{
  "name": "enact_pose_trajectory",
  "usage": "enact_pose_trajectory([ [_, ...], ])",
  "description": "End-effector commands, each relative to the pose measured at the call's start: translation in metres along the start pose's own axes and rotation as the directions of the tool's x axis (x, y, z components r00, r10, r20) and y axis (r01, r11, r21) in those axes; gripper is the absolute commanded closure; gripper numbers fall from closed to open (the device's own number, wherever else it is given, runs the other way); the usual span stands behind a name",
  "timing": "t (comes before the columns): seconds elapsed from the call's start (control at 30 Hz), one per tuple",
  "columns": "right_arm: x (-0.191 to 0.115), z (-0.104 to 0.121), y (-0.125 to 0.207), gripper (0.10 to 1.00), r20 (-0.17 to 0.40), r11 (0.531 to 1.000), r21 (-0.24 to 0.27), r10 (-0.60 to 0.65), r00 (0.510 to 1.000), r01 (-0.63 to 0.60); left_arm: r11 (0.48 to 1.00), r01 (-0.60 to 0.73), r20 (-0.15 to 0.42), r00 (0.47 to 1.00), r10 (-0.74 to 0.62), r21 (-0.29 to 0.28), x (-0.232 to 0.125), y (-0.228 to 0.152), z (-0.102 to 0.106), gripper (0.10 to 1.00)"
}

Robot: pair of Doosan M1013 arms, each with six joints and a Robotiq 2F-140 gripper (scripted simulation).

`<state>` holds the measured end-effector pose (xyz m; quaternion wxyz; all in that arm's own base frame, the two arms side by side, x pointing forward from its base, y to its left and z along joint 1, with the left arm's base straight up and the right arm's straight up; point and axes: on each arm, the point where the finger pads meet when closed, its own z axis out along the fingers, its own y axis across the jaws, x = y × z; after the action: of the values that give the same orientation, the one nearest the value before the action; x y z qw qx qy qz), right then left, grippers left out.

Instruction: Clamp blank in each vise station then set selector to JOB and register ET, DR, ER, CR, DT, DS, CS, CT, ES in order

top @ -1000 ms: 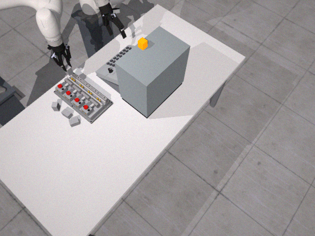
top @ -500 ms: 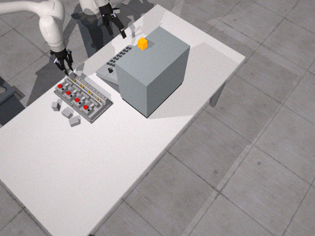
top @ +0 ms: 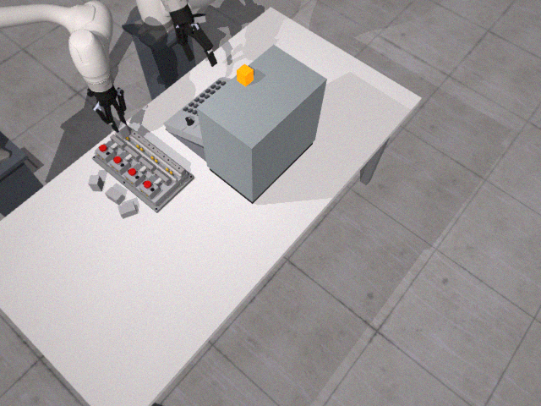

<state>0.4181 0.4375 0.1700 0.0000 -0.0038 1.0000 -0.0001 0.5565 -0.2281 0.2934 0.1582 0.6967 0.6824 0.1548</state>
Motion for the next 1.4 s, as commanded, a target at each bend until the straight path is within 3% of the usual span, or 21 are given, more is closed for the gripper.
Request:
enact_pose_trajectory([
  [0.0,-0.0003,-0.0009,0.0004,0.999,0.001,1.0,-0.001,0.0,1.0,0.0,1.0,0.0,0.0,1.0,0.0,-0.001,-0.0001,0.0005,-0.0005,0.098],
  [1.37,-0.0003,0.0083,0.0004,0.999,0.001,1.0,-0.001,0.0,1.0,0.0,1.0,0.0,0.0,1.0,0.0,-0.001,-0.0001,0.0005,-0.0005,0.098],
])
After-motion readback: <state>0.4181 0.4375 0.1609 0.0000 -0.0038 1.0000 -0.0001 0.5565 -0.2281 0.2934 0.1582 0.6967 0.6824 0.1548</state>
